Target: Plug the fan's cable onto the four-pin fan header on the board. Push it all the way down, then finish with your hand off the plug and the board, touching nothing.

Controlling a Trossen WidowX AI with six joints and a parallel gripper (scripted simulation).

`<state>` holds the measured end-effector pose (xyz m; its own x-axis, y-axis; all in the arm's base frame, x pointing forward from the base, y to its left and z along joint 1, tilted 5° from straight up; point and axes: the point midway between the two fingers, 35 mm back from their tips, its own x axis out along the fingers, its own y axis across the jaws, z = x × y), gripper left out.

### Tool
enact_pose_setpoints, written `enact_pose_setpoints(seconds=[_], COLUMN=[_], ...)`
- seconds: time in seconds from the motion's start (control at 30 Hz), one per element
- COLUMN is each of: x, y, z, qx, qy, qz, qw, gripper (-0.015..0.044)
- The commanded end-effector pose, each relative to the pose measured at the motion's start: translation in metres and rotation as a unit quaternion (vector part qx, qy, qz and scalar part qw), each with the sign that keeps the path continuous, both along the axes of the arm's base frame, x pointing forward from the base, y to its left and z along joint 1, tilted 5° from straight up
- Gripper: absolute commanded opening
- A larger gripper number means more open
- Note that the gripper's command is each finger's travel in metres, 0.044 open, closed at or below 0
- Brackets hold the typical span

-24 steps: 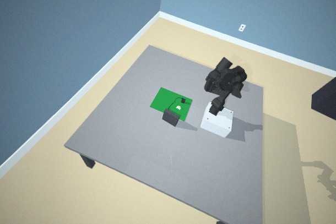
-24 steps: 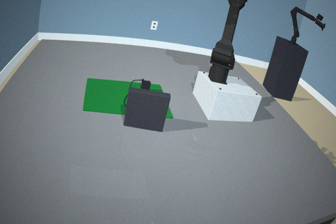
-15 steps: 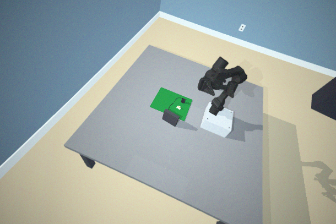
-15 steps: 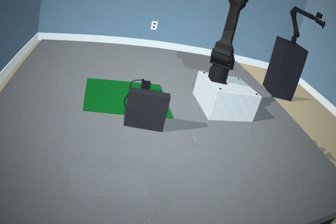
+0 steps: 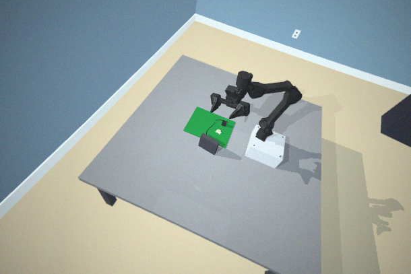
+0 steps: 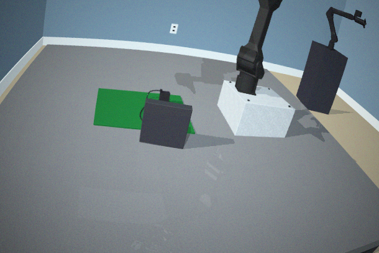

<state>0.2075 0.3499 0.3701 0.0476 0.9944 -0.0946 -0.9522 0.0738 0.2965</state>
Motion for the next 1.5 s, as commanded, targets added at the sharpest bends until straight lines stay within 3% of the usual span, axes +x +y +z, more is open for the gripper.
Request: enact_pose_setpoints(seconds=[0.0, 0.23, 0.43, 0.63, 0.87, 1.1, 1.37, 1.47], x=[0.042, 0.100, 0.121, 0.108, 0.054, 0.048, 0.051, 0.050], y=[-0.022, -0.089, -0.165, -0.249, -0.341, -0.349, -0.357, -0.357], z=[-0.039, -0.110, -0.176, -0.230, -0.269, -0.273, -0.362, -0.371], qx=[-0.062, -0.189, -0.318, -0.448, -0.588, -0.600, -0.601, -0.601], qy=[0.021, 0.065, 0.134, 0.212, 0.311, 0.321, 0.321, 0.321], qz=[-0.082, -0.224, -0.317, -0.372, -0.374, -0.370, -0.370, -0.370], qw=[0.994, 0.954, 0.883, 0.785, 0.646, 0.632, 0.632, 0.632], gripper=[0.0440, 0.0440, 0.0440, 0.0440, 0.0440, 0.0440, 0.0440, 0.0440])
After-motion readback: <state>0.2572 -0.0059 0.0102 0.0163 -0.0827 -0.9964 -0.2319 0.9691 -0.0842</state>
